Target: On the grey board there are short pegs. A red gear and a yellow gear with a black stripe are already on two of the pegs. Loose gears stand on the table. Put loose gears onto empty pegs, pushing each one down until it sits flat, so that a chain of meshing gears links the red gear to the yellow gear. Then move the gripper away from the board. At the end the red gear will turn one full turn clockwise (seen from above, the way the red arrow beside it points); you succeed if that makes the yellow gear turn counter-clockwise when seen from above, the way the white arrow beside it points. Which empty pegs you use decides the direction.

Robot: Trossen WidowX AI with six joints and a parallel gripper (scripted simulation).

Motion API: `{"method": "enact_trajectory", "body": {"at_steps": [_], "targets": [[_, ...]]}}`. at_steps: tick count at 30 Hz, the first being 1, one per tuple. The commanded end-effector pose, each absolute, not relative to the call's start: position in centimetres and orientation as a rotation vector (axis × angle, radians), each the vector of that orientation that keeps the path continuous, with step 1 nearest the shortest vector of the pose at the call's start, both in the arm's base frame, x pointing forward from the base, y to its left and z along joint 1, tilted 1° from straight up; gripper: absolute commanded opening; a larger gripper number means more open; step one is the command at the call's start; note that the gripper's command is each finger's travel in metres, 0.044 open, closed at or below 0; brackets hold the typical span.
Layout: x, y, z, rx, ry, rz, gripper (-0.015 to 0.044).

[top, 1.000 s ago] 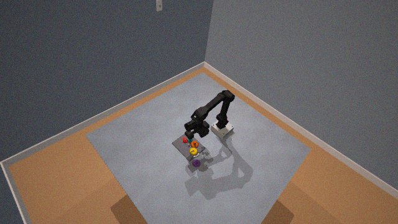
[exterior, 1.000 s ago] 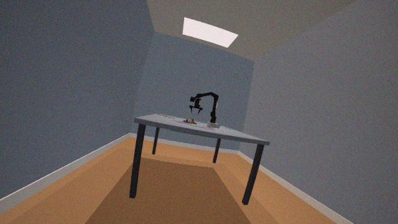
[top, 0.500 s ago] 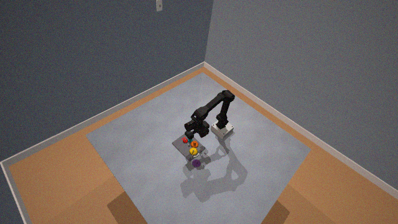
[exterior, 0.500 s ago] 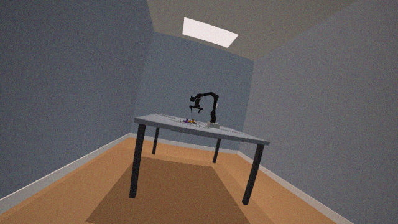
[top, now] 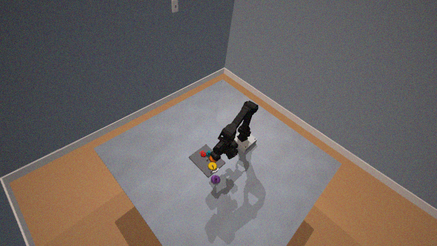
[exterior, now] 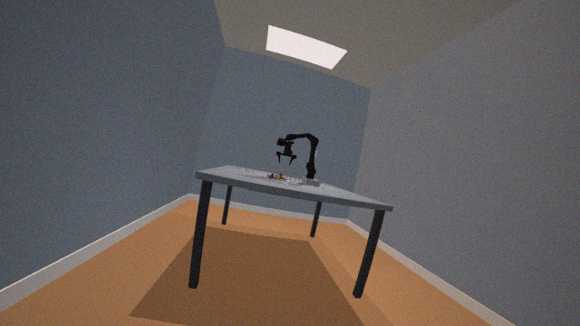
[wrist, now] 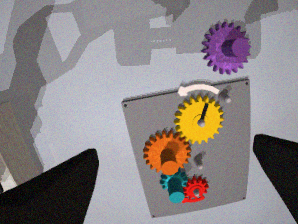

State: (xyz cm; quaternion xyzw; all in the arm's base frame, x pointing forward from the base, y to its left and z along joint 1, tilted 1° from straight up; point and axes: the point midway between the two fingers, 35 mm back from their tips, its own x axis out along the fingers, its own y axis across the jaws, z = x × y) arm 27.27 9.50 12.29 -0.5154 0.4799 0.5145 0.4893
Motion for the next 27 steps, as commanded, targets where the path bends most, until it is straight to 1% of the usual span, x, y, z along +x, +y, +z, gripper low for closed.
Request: {"method": "enact_trajectory", "body": {"at_steps": [1,6,11,13,27], "targets": [[25.6,14.8,13.3,-1.251,1.16,1.256,0.044],[21.9,21.2,14.4,-1.245,1.158,1.261,0.044],[16.8,26.5,15.4,-1.238,1.158,1.268,0.044],[16.0,27.1,15.6,-1.237,1.158,1.269,0.044],[16.0,27.1,15.6,-1.237,1.158,1.269,0.044]]}}
